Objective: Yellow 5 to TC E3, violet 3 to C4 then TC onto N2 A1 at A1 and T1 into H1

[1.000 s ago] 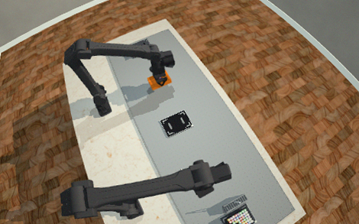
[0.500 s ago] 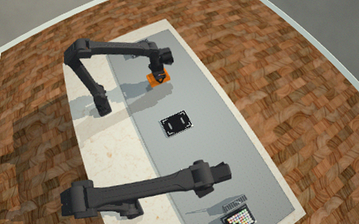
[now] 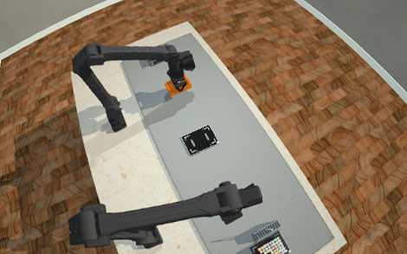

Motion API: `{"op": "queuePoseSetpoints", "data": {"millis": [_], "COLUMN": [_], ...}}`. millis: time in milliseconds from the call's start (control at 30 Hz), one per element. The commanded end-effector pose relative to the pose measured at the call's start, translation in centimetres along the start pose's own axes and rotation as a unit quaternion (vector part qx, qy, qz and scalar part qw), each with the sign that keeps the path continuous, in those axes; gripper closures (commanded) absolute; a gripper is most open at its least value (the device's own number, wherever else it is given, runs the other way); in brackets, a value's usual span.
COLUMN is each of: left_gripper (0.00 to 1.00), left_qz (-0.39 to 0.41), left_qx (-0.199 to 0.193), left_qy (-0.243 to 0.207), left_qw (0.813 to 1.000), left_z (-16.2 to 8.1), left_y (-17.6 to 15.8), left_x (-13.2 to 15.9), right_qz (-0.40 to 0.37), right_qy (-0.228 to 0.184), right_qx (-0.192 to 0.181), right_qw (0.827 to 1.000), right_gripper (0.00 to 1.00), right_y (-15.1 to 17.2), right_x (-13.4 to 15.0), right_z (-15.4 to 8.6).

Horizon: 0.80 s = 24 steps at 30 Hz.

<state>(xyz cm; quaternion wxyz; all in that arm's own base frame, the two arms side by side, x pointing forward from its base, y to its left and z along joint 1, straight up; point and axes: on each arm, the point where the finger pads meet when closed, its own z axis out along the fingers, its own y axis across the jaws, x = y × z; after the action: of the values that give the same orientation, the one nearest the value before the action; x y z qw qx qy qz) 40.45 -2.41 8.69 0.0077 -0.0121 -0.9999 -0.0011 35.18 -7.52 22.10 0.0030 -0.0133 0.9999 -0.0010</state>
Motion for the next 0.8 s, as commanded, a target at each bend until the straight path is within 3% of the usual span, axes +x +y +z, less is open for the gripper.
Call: {"op": "queuePoseSetpoints", "data": {"millis": [0, 767], "left_gripper": [1.0, 1.0], "left_qz": [0.003, 0.003], "left_qx": [0.002, -0.001], "left_qy": [-0.034, -0.05], "left_qw": [0.999, 0.999], "left_z": [-2.2, -3.5], "left_y": [0.8, 4.2], "left_x": [-1.2, -2.7], "right_qz": [0.007, 0.007], "right_qy": [-0.014, -0.014], "right_qx": [0.003, 0.003], "right_qw": [1.0, 1.0], "right_gripper": [0.76, 0.76], "right_y": [-0.3, -0.3], "right_x": [-0.8, -0.8], "right_z": [-1.2, -1.2]}}
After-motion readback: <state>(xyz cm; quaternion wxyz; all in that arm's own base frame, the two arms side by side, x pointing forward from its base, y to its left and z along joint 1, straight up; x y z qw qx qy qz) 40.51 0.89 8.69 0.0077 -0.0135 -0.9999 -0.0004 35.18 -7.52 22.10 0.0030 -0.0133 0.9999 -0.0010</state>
